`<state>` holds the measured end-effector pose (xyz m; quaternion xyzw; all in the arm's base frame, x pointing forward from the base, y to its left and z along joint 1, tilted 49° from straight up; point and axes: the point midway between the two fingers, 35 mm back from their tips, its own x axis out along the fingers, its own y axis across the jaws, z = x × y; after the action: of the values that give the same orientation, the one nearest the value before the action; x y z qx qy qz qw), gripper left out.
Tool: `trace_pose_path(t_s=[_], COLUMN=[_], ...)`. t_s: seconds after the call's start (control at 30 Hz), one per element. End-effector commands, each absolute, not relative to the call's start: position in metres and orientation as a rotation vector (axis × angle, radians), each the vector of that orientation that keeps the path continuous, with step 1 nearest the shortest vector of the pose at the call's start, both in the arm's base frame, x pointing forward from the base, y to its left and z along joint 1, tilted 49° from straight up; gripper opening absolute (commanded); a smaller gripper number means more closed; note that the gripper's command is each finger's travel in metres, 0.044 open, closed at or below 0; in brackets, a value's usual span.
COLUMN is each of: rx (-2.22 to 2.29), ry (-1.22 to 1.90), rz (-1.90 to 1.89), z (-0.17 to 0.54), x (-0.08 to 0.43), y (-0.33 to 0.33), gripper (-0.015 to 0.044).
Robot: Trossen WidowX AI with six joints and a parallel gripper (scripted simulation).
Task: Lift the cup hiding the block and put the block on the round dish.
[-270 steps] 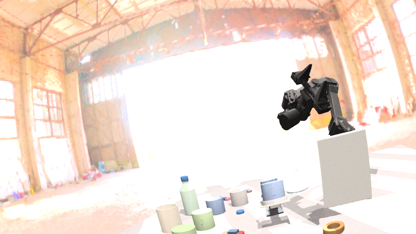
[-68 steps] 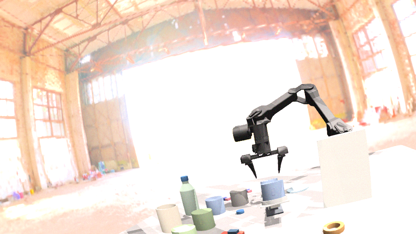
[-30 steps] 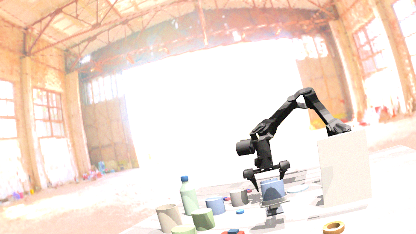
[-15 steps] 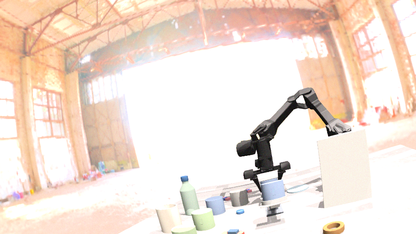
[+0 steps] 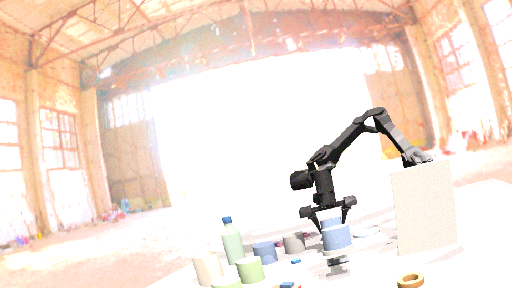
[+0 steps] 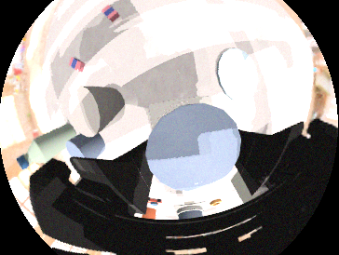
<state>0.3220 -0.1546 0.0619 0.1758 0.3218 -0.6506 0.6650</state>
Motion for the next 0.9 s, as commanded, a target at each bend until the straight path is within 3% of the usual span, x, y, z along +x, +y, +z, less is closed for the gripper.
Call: trace_pose_path(t_s=[0.0, 0.87], rx=[0.405, 0.411], ry=[0.726, 0.731], rz=[-1.458, -1.455], z=[0.066, 0.085], x=[0.326, 0.331], y=[-0.148, -0.123], gripper=[0.0000, 0.0000])
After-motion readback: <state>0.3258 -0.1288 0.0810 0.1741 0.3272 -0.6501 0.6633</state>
